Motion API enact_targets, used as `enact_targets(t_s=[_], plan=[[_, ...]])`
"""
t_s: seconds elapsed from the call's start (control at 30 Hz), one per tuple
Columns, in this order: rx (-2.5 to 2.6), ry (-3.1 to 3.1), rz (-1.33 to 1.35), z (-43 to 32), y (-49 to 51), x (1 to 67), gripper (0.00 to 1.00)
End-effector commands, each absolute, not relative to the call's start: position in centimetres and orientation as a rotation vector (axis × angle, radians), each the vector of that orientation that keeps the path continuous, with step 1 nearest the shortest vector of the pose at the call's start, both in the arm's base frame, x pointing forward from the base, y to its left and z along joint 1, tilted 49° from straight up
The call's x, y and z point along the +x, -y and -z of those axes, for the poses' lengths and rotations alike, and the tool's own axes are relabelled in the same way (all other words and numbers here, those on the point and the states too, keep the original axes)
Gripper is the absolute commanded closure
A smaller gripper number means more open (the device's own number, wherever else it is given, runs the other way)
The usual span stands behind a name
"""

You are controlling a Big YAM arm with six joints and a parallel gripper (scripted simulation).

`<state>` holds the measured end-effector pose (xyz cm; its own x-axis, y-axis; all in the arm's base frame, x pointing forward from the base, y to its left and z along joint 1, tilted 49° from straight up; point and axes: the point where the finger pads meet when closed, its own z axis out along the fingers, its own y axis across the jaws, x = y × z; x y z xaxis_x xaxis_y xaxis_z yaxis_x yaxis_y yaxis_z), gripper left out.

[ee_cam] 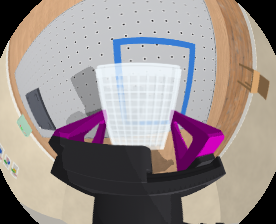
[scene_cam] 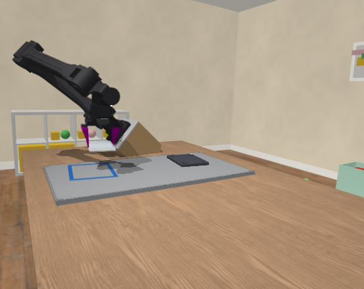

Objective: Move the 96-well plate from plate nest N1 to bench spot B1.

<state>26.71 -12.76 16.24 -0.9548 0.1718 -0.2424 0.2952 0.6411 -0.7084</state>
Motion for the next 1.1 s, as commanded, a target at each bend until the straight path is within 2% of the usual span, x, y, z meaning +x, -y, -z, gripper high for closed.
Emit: enact_targets(t_s=[0.0, 0.37, 0.5, 1.07], plan=[[0.378, -2.665, 1.189, -18.8, 13.5, 28.0, 1.00], [0.377, -2.662, 1.194, -21.1, 15.6, 27.4, 1.00], [0.309, -2.708, 1.208, -19.2, 14.7, 27.2, 1.00], [0.349, -2.694, 1.207, -19.8, 15.1, 27.0, 1.00]])
